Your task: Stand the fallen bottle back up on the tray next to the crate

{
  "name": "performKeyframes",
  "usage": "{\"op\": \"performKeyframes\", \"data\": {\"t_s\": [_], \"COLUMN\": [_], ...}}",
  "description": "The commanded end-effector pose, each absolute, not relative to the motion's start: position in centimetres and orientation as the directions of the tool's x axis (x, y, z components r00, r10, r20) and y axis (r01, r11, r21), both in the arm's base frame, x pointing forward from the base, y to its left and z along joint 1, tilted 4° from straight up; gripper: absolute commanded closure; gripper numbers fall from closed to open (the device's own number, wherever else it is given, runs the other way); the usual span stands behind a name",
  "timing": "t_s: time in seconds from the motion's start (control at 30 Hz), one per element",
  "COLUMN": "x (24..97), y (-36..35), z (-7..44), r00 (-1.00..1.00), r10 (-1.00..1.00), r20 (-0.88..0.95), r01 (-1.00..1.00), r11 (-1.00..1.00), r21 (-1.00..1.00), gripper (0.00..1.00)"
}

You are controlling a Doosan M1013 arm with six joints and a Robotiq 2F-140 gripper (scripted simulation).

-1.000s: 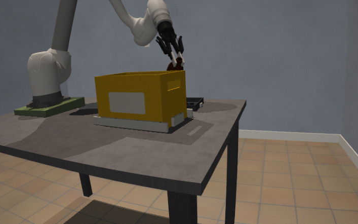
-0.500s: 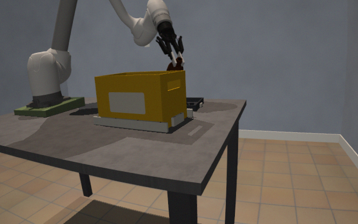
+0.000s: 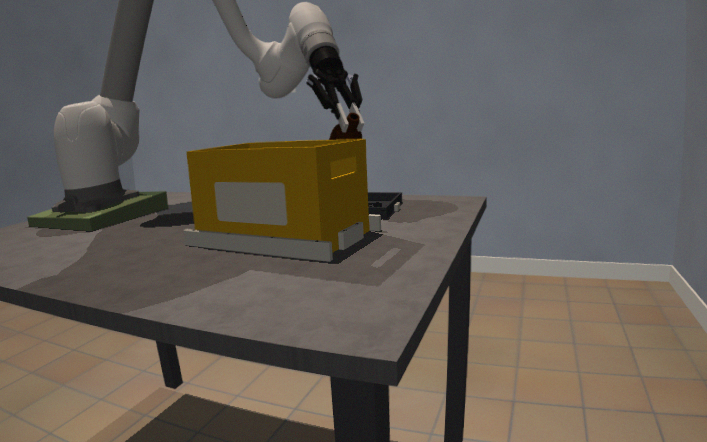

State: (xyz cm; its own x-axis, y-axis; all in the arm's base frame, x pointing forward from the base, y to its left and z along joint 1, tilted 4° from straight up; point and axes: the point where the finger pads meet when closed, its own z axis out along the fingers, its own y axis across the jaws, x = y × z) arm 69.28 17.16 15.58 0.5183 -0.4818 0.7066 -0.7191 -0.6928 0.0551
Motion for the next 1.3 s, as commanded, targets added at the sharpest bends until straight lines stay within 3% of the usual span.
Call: {"op": "performKeyframes", "data": {"t_s": [0.0, 1.27], "x": [69.15, 69.14], "y": [17.09, 17.36], "z": [15.38, 15.42], "r00": [0.51, 0.464], "r10": [-0.466, -0.415], "r20": [0.723, 0.783], "r01": [-0.719, -0.716], "r11": [-0.692, -0.696], "r21": [0.061, 0.056], "gripper": [0.9, 0.9]}}
